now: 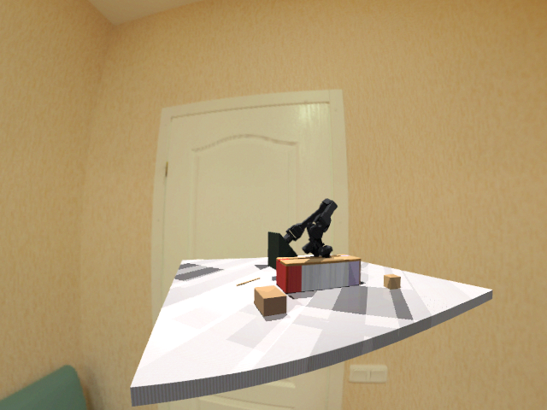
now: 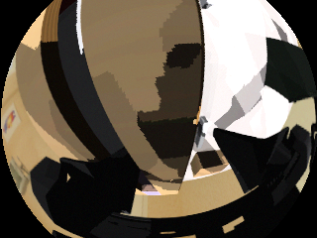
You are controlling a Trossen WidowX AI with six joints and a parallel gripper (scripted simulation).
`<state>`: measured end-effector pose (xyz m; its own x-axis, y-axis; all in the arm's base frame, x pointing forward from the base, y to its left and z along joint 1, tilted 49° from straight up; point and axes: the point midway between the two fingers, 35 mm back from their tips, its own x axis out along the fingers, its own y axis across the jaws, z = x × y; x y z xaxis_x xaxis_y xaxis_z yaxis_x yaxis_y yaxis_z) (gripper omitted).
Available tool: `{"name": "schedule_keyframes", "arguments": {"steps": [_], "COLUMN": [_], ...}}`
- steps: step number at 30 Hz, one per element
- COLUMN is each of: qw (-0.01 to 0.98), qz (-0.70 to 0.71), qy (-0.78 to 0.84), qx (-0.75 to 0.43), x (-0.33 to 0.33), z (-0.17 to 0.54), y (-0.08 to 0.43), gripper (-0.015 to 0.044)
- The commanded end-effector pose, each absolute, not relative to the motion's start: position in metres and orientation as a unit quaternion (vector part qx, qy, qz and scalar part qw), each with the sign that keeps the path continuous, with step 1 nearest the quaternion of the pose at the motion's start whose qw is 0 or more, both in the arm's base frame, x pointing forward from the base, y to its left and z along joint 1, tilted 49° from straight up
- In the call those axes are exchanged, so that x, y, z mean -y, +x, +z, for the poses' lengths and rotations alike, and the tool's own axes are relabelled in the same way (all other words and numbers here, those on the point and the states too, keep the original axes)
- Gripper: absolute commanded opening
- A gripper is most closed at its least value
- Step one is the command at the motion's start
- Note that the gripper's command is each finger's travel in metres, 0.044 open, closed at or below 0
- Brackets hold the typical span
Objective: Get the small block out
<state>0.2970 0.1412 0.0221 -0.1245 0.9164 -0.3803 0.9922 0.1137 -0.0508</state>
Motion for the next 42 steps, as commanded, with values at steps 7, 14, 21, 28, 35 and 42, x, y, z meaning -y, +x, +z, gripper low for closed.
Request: {"name": "schedule_keyframes", "arguments": {"steps": [7,14,21,28,35,42], "qw": [0.125,0.125,0.125,0.124,0.124,0.129], "qz": [-0.147,-0.147,-0.146,-0.146,-0.146,-0.15], "qy": [0.649,0.649,0.649,0.649,0.649,0.649], "qx": [-0.736,-0.736,-0.736,-0.736,-0.736,-0.734], "x": [-0.153,-0.16,-0.168,-0.174,-0.182,-0.157], "z": [0.035,0.043,0.051,0.059,0.068,0.085], "y": [0.295,0.295,0.295,0.294,0.294,0.3], "gripper": [0.04,0.04,0.04,0.04,0.04,0.04]}}
